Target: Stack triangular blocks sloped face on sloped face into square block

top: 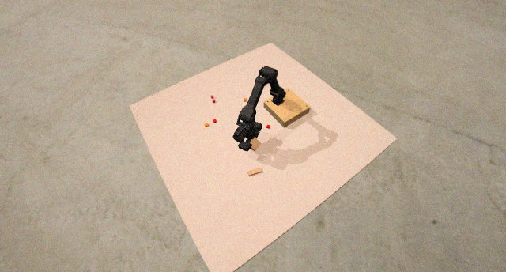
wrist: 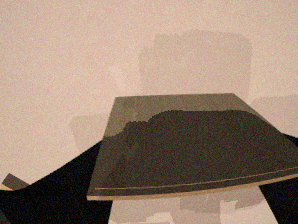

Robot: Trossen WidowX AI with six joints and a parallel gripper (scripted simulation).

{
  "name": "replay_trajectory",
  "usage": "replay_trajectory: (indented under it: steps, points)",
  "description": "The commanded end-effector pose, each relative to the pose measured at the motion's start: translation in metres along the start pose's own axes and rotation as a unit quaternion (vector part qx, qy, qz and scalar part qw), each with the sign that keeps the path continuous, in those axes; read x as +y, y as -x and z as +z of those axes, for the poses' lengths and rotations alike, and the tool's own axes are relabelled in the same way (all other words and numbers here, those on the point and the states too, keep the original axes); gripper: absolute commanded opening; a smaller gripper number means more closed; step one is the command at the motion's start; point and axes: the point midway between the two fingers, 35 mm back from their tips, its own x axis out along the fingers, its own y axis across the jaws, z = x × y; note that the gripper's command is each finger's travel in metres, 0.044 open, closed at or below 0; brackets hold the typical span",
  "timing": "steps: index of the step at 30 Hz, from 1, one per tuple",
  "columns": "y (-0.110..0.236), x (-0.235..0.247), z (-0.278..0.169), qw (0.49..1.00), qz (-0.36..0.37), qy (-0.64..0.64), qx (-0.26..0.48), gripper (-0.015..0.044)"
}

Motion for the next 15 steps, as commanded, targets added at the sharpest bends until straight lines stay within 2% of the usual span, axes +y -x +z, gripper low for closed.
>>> replay_trajectory:
  steps: [1,15]
  points:
    - [0.0,0.0,0.0,1.0,0.0,0.002,-0.001,0.0]
    - [-0.017,0.001,0.002,1.0,0.002,-0.001,-0.001,0.0]
